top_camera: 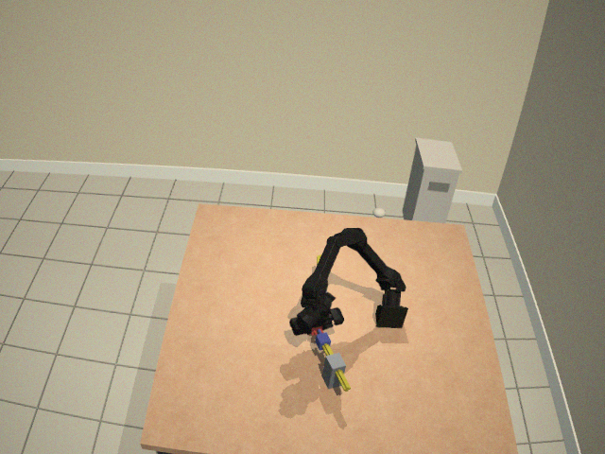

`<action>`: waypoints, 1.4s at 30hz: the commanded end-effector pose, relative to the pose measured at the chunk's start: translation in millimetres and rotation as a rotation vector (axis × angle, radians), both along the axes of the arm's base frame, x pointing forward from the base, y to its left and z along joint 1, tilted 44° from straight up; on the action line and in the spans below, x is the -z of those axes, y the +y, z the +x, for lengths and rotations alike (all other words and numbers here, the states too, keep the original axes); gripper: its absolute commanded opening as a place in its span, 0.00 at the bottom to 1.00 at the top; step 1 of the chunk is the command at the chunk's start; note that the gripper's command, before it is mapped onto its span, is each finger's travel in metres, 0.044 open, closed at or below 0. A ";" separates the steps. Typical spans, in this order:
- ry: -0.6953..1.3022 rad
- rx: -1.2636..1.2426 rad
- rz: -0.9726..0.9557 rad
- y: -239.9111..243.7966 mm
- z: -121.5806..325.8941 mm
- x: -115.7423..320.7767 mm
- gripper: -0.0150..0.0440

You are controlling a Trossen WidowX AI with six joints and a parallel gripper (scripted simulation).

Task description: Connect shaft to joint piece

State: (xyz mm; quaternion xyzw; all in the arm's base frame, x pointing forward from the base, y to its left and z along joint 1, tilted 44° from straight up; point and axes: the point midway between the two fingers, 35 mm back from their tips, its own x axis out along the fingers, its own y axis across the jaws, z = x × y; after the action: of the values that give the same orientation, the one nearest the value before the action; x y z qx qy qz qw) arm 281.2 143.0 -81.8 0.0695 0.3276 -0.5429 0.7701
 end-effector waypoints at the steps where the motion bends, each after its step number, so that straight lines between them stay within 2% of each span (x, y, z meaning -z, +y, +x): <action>1: -0.004 0.003 -0.001 0.0 -0.2 -0.1 0.25; 42: -0.005 0.004 -0.001 -0.1 -0.2 -0.1 0.25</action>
State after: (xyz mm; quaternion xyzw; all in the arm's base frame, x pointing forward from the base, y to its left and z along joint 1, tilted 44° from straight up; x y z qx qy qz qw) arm 281.1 143.0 -81.7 0.0701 0.3267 -0.5435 0.7700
